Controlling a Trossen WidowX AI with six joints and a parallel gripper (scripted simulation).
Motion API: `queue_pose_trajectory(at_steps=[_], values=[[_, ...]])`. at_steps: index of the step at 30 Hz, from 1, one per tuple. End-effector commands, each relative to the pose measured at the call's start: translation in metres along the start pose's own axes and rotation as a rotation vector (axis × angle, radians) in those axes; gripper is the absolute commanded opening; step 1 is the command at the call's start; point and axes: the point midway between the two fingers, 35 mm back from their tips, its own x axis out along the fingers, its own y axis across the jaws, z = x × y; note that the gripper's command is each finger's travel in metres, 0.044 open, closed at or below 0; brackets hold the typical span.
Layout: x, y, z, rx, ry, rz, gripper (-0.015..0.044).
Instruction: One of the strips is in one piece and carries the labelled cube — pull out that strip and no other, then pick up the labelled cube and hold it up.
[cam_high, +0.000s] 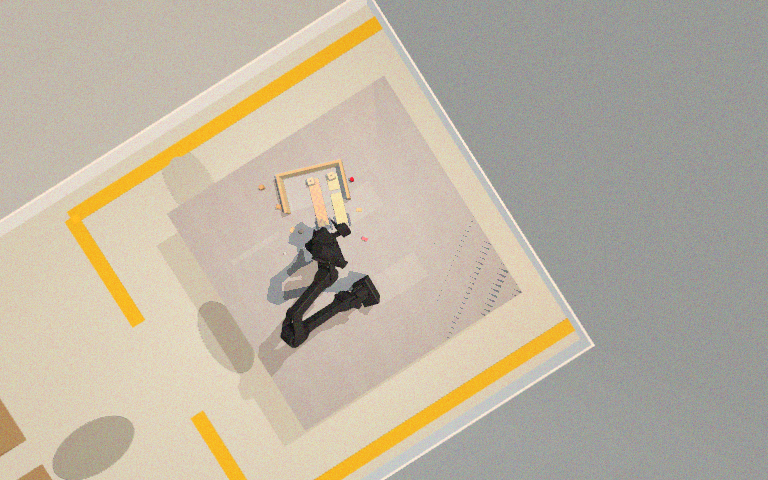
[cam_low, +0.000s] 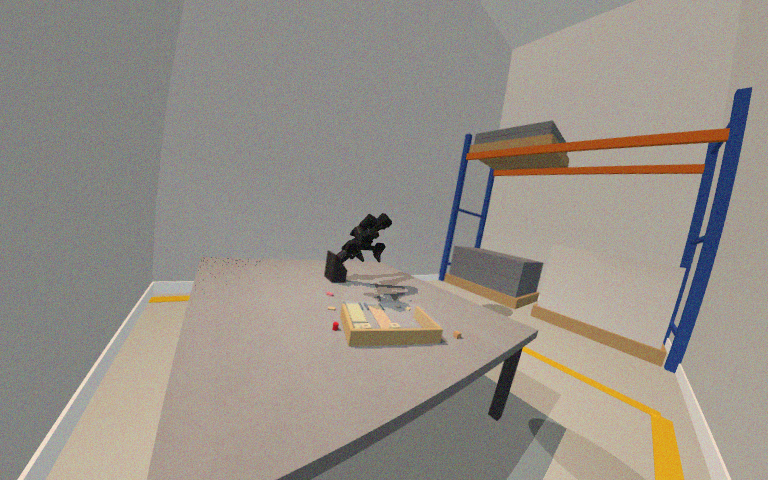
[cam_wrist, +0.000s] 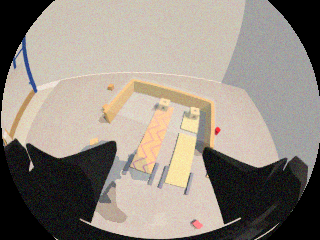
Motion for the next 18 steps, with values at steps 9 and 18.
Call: queue_pose_trajectory(at_steps=[9, 18], values=[[0.0, 0.003, 0.0, -0.002, 0.001, 0.01, 0.04], [0.055, -0.004, 0.001, 0.112, 0.299, -0.03, 0.0164]])
